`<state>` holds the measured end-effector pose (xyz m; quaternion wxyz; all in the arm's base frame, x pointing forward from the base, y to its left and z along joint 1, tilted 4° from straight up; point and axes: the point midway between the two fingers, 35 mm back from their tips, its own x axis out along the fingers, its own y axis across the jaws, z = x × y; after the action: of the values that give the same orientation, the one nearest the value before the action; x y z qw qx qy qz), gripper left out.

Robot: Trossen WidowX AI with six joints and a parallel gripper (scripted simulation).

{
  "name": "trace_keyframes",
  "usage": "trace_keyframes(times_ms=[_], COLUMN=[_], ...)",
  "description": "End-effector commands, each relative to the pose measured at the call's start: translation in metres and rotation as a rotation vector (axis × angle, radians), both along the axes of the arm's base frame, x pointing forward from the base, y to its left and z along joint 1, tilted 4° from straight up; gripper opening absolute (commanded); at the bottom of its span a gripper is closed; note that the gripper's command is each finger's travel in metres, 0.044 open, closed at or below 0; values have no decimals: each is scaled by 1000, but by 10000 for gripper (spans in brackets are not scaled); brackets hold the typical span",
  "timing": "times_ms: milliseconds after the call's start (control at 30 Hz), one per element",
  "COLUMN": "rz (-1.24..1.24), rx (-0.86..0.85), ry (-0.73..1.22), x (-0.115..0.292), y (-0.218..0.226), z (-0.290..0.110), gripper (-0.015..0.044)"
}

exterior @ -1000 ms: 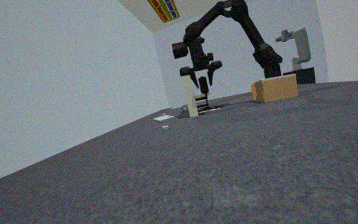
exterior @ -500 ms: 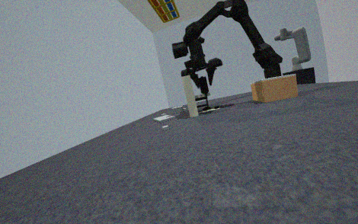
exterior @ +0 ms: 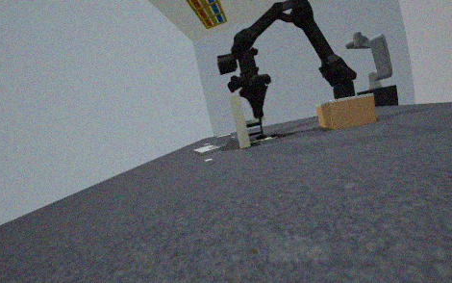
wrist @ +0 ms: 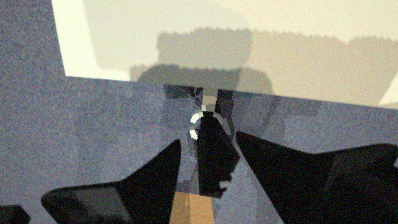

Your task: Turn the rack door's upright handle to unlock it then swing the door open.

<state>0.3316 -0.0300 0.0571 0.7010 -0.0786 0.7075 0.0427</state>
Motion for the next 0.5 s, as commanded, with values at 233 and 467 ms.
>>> trace_keyframes(times_ms=[233,467], rz=[-504,-850], rx=[-5,-6], ry=[-28,-46], x=[0,0], y=[0,0], z=[0,0], gripper=[284,284])
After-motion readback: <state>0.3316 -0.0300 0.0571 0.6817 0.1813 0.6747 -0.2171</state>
